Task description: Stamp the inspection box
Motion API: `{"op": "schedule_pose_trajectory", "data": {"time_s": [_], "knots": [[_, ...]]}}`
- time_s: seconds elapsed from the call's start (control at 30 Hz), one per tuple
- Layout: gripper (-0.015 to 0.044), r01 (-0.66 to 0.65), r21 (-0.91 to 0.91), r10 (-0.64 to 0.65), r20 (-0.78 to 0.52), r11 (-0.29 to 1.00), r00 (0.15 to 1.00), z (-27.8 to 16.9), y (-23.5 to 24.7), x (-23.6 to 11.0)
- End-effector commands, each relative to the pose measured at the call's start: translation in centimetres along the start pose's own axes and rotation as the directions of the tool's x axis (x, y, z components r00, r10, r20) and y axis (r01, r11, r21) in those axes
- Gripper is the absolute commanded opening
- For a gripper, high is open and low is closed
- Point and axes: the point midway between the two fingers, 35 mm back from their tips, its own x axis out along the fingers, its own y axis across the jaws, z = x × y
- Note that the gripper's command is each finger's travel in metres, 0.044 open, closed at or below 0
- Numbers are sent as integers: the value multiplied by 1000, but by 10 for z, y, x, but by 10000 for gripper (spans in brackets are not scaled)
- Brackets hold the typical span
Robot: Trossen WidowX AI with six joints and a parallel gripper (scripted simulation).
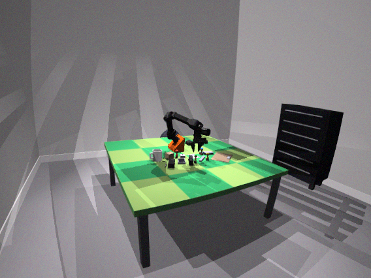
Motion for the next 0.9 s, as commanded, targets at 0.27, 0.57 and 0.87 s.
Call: {"op": "schedule_pose_trajectory", "data": {"time_s": [0.27, 0.57, 0.87], "knots": [[212, 2, -7, -2, 2, 1000, 1000, 2, 0, 18], [212, 3, -6, -3, 3, 1000, 1000, 3, 0, 33], [212, 4, -6, -4, 3, 1000, 1000, 3, -1, 47]]}}
